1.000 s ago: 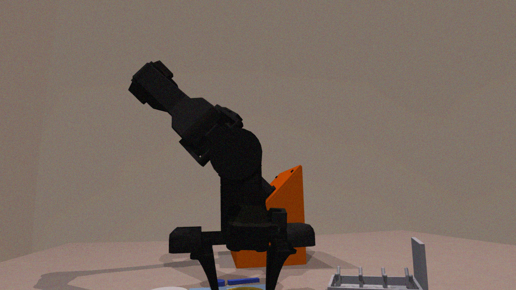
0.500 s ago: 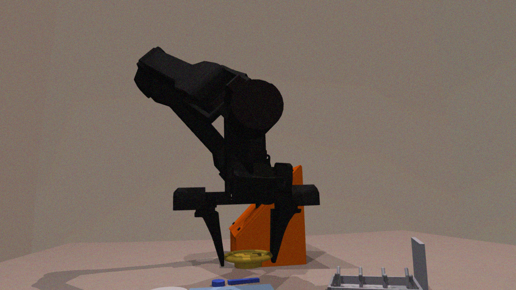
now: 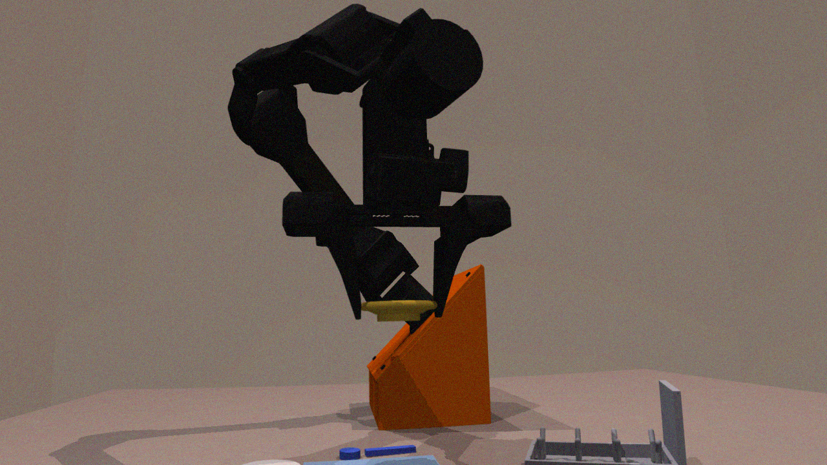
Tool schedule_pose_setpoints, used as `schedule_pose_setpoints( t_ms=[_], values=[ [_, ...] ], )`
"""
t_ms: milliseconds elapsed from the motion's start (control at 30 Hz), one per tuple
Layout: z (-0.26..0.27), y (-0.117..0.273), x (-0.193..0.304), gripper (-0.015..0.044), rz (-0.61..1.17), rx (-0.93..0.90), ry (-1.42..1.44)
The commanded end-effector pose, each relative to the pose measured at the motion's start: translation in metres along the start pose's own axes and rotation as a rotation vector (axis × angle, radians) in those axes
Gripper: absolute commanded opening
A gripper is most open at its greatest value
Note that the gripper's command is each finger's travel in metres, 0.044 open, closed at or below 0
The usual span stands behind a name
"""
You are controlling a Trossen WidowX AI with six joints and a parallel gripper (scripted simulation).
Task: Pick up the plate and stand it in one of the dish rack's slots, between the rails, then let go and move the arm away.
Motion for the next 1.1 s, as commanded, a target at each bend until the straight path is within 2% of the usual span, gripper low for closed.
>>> schedule_pose_setpoints(
  t_ms=[0, 267, 733, 1067],
  values=[
    [0.001, 0.025, 0.0, 0.0, -0.003, -0.001, -0.006],
    [0.006, 0.035, 0.001, 0.0, -0.003, 0.001, -0.027],
    [0.1, 0.034, 0.037, 0.0, -0.001, -0.005, -0.476],
    [0.104, 0.032, 0.039, 0.0, 0.008, -0.013, -0.485]
  ],
)
Point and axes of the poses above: the point midway between the two fingers, 35 mm back from their tips, its own y axis back along the fingers, its own z axis across the jaws, x = y × z, the point moved 3 cm from there along y, back along the fingers, and after that the axes turned 10 degrees about y, right-handed, at the moved point
